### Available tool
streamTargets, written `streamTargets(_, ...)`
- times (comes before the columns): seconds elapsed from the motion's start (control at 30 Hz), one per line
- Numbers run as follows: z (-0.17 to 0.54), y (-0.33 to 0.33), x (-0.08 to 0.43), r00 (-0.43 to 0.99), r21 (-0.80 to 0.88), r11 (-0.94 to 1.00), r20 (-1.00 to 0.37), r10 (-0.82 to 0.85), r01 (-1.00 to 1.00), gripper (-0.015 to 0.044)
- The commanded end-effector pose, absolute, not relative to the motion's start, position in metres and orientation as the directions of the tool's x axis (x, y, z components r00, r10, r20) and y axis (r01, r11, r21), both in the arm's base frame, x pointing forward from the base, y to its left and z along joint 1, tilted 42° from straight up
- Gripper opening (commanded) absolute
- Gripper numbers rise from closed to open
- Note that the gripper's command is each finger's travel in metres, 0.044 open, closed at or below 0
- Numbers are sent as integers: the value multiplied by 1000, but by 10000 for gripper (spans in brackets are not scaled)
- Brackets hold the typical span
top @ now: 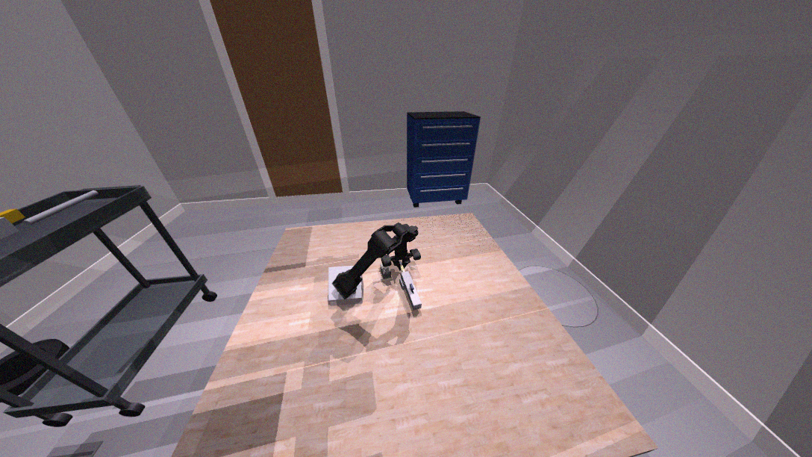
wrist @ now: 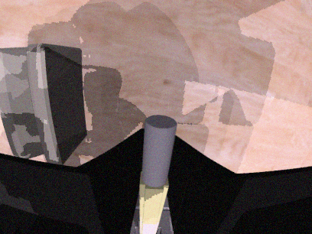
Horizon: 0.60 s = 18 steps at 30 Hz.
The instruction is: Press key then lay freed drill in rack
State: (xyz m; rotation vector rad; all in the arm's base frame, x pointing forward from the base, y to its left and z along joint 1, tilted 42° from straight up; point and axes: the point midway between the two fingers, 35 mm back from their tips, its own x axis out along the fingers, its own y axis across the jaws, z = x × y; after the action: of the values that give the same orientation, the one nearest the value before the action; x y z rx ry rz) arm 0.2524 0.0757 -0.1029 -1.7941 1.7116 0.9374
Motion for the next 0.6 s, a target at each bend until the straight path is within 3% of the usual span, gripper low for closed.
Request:
streamTargets(0.0,-108,80,252,-23,112,-93,-755,-656,-989,0)
streamTargets(0.57,-122,100,248,-23,111,-93,-756,-654,-989,0)
